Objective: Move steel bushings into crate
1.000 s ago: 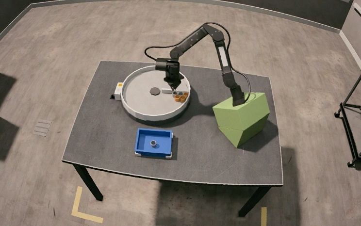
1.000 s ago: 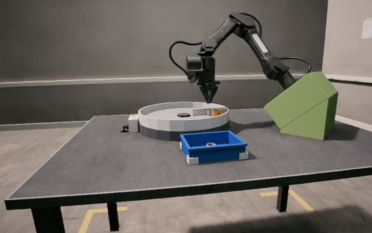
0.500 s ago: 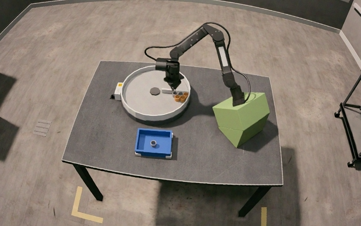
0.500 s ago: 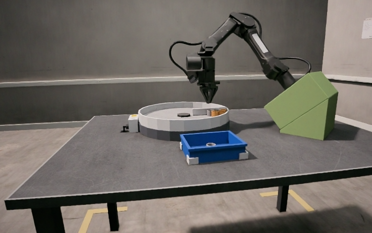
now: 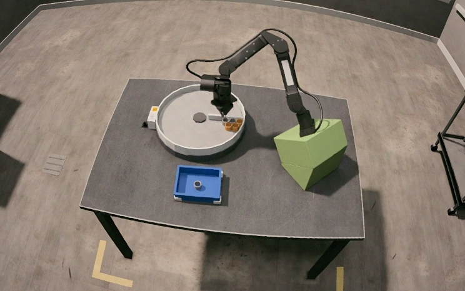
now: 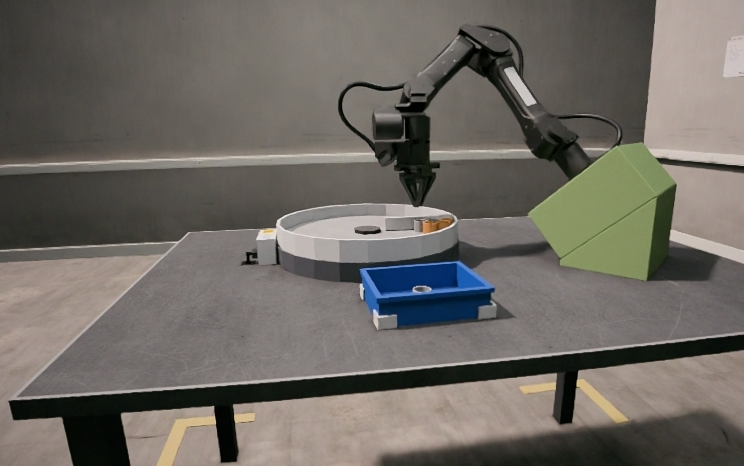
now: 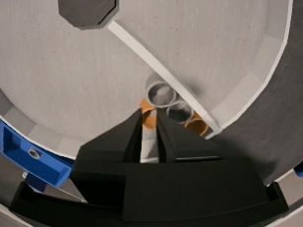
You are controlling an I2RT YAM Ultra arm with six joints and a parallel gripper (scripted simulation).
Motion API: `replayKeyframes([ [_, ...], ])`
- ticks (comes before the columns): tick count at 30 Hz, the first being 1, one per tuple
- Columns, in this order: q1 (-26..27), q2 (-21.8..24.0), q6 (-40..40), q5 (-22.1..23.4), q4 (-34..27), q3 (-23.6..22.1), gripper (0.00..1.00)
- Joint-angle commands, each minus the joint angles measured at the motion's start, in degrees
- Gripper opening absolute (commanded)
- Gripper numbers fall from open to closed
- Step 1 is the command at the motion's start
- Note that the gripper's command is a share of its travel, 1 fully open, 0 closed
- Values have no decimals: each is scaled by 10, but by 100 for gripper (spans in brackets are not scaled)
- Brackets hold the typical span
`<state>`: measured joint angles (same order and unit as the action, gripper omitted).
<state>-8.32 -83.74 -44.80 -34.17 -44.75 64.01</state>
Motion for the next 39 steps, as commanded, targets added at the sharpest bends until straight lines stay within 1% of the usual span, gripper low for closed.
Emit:
replayKeyframes([
  [1,-13,8,-4,-4,3,-6,13],
  [27,-13,8,-4,-4,3,-6,13],
  [39,-13,12,-5,-5,6,-13,13],
])
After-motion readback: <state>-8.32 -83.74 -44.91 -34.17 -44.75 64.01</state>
